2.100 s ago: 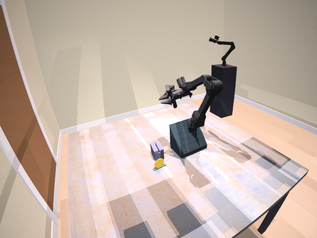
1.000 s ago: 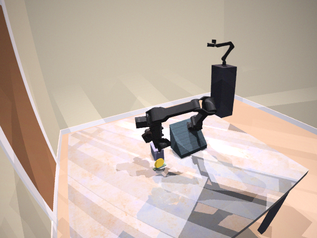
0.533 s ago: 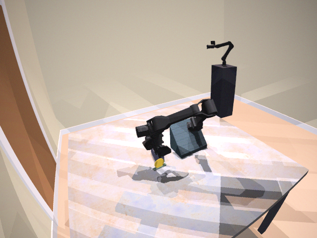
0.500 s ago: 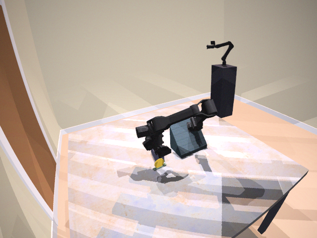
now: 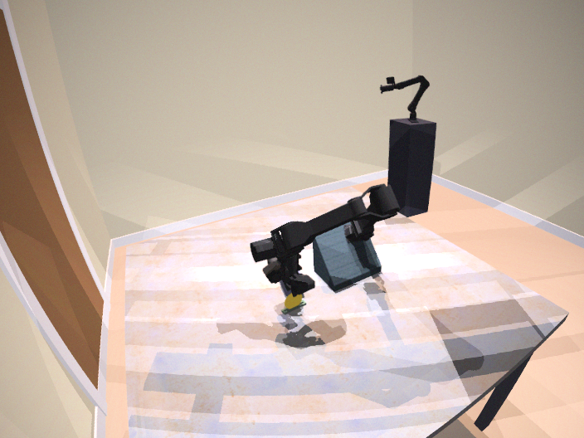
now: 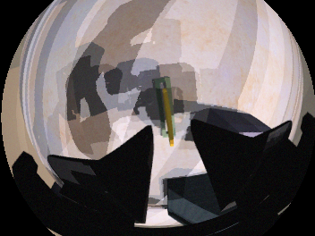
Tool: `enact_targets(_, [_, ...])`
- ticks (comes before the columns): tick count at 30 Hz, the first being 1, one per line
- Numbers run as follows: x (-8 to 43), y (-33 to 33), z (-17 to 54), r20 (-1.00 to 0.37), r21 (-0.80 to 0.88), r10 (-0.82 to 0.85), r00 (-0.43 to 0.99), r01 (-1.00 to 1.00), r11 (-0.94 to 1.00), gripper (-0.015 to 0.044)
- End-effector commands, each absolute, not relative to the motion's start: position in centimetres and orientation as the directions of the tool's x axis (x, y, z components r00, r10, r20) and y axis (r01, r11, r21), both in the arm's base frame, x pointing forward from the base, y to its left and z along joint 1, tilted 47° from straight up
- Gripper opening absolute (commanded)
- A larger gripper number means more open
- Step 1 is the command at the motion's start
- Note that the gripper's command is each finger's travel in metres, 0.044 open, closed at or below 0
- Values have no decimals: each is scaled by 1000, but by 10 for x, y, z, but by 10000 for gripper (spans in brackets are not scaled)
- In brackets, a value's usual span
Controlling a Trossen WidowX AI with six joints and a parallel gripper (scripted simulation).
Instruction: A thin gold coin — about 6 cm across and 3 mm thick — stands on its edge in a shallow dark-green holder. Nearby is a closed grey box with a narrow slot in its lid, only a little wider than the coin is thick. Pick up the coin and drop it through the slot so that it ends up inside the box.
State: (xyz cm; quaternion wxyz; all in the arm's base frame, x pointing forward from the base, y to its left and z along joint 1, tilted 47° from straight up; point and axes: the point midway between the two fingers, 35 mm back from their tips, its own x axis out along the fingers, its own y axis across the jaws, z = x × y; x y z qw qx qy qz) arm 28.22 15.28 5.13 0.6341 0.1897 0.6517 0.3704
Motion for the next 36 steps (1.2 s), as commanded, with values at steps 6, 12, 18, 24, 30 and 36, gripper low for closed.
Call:
enact_targets(6, [278,164,40,-686,725,716,-134,-216,654,161])
enact_targets(12, [277,171,34,-685,726,717,-132,-216,653,161])
enact_targets(18, [275,178,27,-683,727,719,-131,-216,652,161])
enact_targets(24, [274,185,21,-681,729,721,-131,-216,650,161])
enact_targets(30, [272,191,16,-679,731,723,-130,-215,648,161])
enact_targets(36, [272,191,16,-679,731,723,-130,-215,648,29])
